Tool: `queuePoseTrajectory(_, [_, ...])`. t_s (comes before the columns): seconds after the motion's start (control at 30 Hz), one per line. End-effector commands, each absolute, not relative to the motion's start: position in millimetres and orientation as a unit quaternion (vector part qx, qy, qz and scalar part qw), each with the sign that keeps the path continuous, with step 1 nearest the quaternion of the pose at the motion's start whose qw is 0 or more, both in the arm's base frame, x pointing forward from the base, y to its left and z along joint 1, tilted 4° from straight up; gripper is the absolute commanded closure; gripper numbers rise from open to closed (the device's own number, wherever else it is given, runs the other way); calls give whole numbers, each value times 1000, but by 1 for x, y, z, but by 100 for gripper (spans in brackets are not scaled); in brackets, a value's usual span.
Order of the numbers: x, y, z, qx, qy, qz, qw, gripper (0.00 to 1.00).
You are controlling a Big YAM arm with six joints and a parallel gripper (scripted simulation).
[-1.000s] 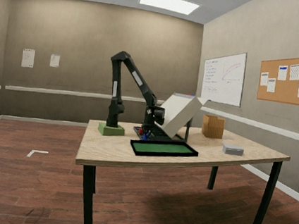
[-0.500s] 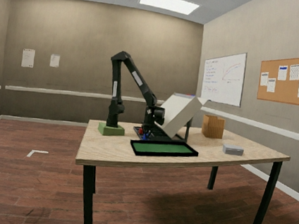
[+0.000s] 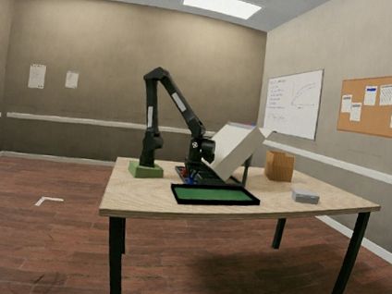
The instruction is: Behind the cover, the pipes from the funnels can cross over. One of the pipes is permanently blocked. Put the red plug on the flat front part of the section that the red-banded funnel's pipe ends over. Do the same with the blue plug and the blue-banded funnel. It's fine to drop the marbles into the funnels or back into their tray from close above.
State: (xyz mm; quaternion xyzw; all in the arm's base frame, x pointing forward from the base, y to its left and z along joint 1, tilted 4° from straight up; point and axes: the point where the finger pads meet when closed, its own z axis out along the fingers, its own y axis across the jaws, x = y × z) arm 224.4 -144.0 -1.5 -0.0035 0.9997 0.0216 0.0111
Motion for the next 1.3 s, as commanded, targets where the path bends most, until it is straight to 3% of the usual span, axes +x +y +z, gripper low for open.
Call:
queuePoseTrajectory(0.0, [233,-152,37,-5,999,9,30,41])
queuePoseTrajectory(0.33, [226,-151,120,-6,999,5,38,41])
queuePoseTrajectory(1.27, [227,-152,122,-6,999,4,39,41])
